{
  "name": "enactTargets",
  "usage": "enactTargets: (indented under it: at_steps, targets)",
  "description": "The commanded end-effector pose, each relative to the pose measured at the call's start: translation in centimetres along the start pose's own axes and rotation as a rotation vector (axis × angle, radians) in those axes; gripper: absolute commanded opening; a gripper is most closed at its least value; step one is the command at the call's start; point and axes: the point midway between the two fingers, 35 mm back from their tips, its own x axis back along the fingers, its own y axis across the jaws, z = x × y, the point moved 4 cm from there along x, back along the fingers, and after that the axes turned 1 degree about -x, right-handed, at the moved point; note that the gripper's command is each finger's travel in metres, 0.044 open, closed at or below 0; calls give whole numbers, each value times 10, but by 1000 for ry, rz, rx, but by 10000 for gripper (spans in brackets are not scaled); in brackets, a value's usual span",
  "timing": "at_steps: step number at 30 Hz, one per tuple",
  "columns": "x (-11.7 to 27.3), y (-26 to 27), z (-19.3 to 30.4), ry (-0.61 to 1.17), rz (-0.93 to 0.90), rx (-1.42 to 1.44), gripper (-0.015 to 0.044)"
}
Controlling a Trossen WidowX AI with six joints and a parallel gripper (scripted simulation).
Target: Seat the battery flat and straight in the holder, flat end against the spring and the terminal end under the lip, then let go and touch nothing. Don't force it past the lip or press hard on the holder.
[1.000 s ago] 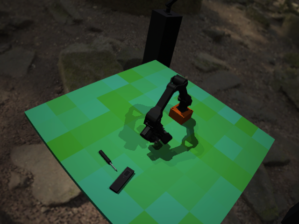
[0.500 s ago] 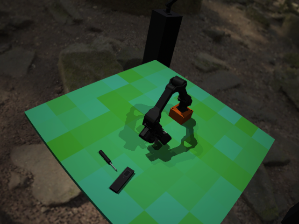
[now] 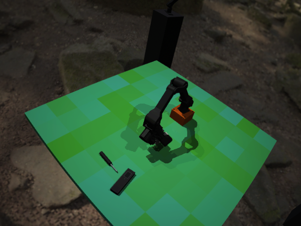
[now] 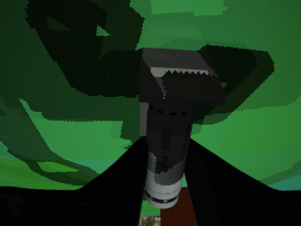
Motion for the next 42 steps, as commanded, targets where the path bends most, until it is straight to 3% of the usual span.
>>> enactTargets:
  at_steps: [1,42]
  targets:
    - [1,0,-3,-43,5,1,76]
    - [-9,1,8,-250,12,-1,76]
